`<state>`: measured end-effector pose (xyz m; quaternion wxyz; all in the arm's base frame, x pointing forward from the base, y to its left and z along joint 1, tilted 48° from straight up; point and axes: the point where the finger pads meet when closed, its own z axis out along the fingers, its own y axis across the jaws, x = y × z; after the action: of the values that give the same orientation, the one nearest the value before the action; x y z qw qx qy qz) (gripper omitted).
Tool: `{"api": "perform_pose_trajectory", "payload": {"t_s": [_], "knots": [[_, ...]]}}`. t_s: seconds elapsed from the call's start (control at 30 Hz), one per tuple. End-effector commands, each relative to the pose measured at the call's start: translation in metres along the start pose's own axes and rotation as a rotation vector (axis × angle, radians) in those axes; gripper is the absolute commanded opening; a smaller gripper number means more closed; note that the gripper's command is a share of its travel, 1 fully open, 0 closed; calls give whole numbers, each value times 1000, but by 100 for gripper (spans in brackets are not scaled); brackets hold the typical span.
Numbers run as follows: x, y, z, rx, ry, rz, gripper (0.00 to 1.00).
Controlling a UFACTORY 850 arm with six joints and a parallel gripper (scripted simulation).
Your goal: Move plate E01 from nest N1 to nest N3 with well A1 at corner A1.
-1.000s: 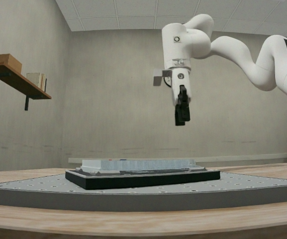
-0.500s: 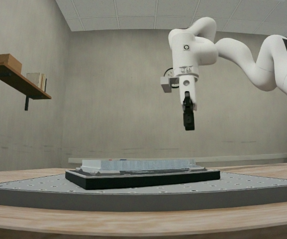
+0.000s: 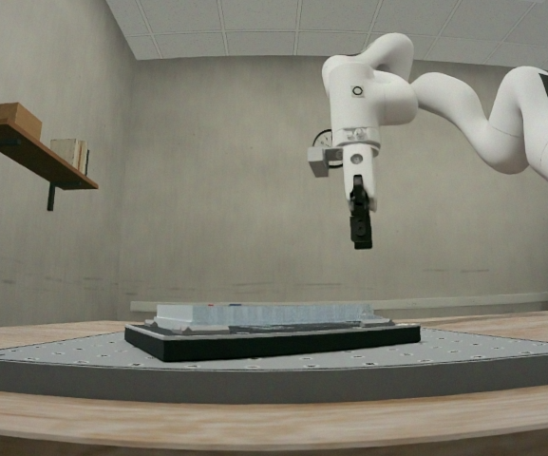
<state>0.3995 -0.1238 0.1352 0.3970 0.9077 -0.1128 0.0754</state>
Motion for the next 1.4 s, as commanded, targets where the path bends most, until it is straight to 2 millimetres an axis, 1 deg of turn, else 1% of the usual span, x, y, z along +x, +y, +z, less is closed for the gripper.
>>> {"api": "perform_pose_trajectory", "payload": {"t_s": [0.0,0.83,1.3,1.37], "knots": [[1,0,0,0,1,0,100],[1,0,0,0,1,0,100],[-5,-70,0,0,1,-466,100],[-5,-70,0,0,1,-466,100]]}}
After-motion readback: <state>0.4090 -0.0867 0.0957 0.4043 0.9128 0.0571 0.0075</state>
